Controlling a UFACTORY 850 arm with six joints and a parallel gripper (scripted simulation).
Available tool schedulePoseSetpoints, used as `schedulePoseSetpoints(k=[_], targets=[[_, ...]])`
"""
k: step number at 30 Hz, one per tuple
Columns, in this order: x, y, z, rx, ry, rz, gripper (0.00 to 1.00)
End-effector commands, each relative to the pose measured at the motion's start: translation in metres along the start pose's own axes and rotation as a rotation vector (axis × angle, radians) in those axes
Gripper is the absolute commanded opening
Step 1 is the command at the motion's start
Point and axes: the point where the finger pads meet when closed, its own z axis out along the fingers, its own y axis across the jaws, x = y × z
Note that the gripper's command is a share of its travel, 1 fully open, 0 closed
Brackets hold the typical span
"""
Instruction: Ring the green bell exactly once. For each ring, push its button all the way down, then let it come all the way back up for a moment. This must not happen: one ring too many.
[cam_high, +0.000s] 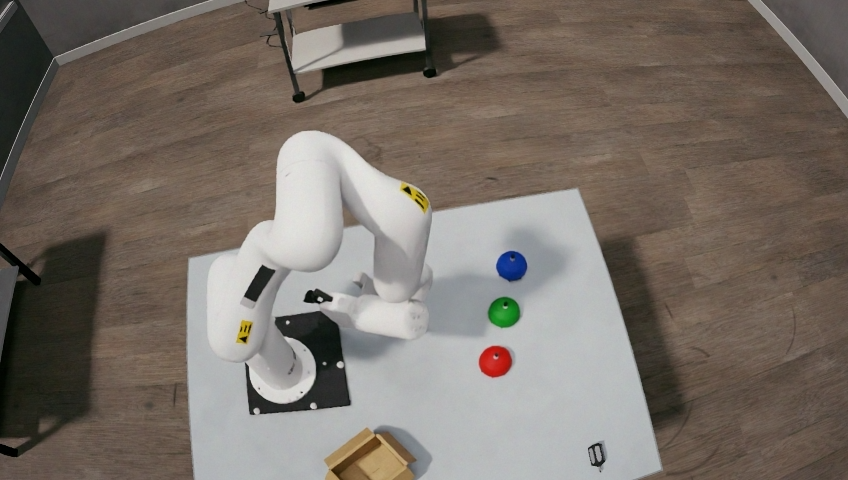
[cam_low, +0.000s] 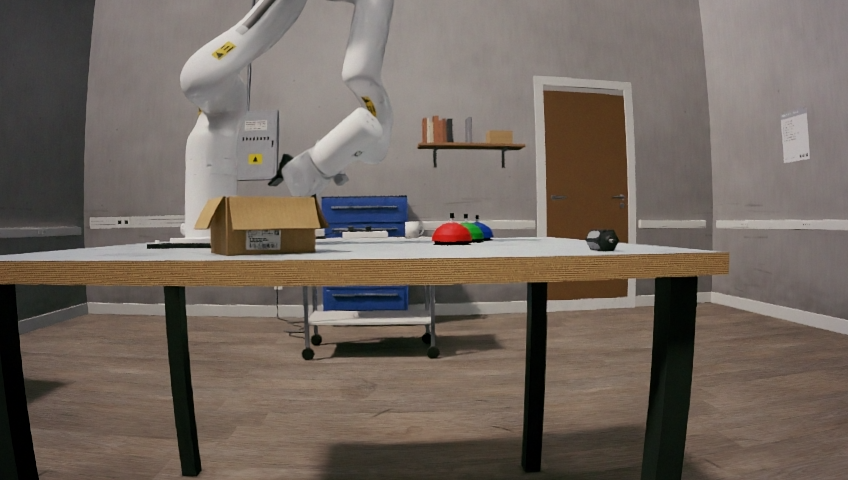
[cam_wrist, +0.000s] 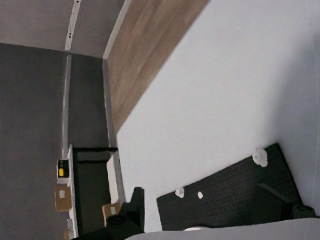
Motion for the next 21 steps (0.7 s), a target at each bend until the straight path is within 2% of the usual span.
schedulePoseSetpoints(k=[1, 18, 20, 21], targets=[[0.000, 0.000, 0.000, 0.000, 0.000, -0.001, 1.00], [0.001, 0.000, -0.001, -0.002, 0.000, -0.001, 1.00], [0.008, 0.009, -0.017, -0.045, -0.006, -0.007, 1.00], [0.018, 0.017, -0.036, -0.097, -0.013, -0.013, 1.00]])
